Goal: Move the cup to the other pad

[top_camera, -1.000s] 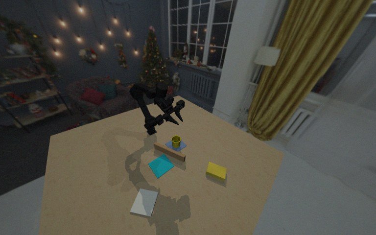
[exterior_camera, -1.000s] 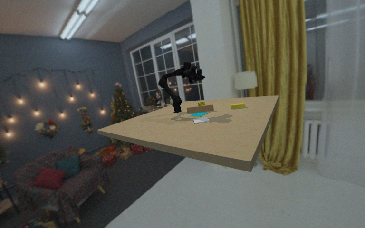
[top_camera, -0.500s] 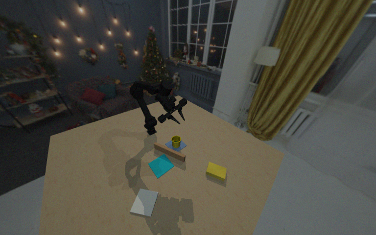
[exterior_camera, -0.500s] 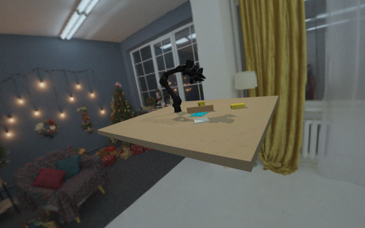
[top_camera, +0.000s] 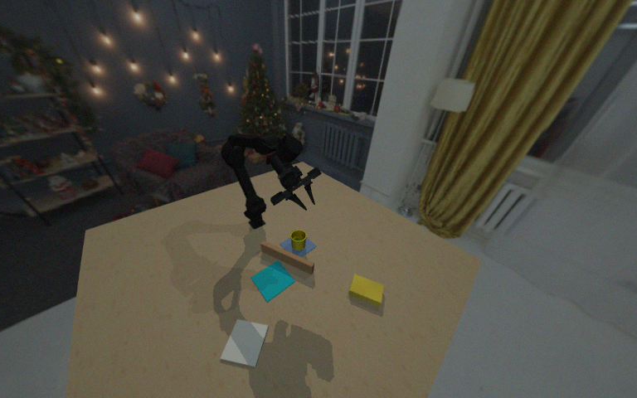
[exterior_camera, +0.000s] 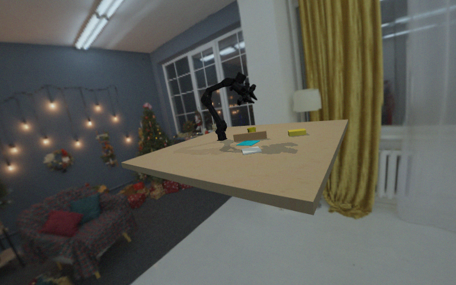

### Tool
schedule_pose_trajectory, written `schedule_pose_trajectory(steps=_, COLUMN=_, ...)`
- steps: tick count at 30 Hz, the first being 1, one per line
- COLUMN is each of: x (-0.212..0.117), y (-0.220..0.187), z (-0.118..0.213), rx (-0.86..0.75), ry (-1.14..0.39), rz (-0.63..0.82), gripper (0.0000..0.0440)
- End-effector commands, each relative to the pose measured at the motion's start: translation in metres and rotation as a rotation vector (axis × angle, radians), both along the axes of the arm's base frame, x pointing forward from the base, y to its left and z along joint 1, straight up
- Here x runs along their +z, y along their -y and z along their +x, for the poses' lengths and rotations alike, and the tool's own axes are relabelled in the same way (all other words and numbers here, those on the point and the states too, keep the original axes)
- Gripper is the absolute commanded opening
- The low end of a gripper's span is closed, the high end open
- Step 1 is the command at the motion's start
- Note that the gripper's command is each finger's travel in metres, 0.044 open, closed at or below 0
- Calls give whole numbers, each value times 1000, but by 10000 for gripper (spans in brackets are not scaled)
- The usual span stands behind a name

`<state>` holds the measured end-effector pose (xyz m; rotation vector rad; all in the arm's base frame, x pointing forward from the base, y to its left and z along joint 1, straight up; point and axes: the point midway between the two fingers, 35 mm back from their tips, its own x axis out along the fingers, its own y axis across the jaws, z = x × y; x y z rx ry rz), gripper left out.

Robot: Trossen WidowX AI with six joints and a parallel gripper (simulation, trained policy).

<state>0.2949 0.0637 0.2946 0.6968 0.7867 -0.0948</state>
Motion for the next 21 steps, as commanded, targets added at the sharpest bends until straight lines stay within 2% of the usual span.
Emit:
schedule_pose_trajectory(steps=1, x=-3, y=-5, z=-2, rx=-23, ry=-65, rz=33, gripper=150)
schedule_pose_trajectory(steps=21, x=-27, y=-12, z=-18, rx=-159, ry=-375, rz=75, gripper=143)
